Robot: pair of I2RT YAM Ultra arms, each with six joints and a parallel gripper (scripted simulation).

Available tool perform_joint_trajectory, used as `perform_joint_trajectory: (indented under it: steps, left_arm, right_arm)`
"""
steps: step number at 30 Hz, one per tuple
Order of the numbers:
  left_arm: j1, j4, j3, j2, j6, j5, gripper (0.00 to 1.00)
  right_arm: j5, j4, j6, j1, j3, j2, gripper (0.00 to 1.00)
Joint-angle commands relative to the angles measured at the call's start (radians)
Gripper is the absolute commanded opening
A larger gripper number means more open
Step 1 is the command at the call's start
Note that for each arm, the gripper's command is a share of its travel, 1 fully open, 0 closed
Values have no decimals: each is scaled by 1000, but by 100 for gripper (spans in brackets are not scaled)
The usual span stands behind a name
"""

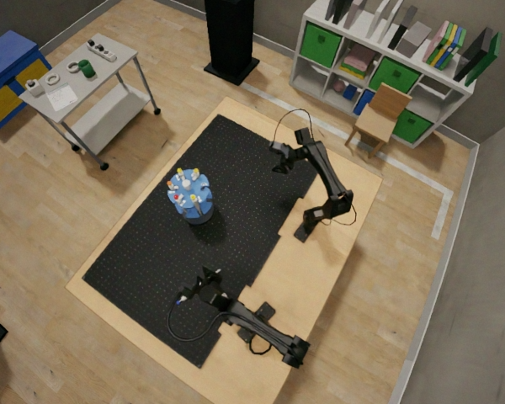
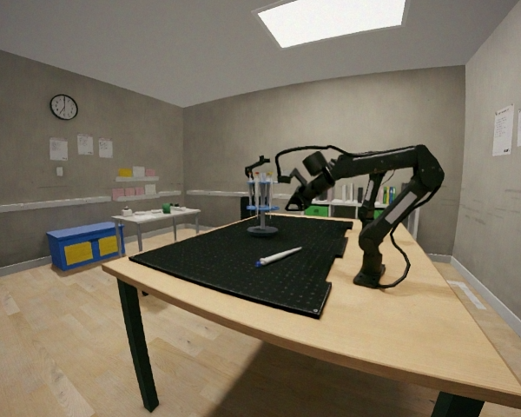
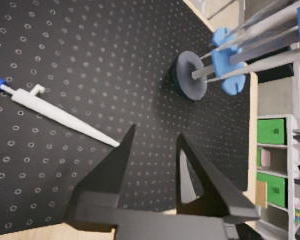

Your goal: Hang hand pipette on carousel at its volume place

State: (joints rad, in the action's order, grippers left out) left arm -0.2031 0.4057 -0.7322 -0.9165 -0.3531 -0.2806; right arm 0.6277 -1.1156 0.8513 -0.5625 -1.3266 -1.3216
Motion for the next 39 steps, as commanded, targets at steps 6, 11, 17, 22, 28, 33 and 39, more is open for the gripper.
perform_joint_trajectory:
  steps: [6, 11, 17, 22, 28, 33, 39]
  left_arm:
    - [172, -191, 84, -3, -271, 215, 49]
    - [285, -290, 129, -22, -414, 314, 49]
    - [436, -403, 132, -65, -548, 509, 49]
    - [479, -453, 175, -99, -588, 568, 49]
    - [599, -594, 204, -180, -742, 685, 49]
    - [737, -766, 160, -329, -901, 849, 49]
    - [745, -813, 155, -368, -898, 904, 49]
  right_arm:
    - [20, 13, 5, -9, -15, 4, 100]
    - [20, 13, 5, -9, -15, 4, 100]
    - [20, 13, 5, -9, -15, 4, 100]
    - [20, 13, 5, -9, -15, 4, 100]
    - [20, 13, 5, -9, -15, 4, 100]
    - [20, 13, 5, -9, -15, 4, 100]
    - [20, 13, 5, -9, -15, 4, 100]
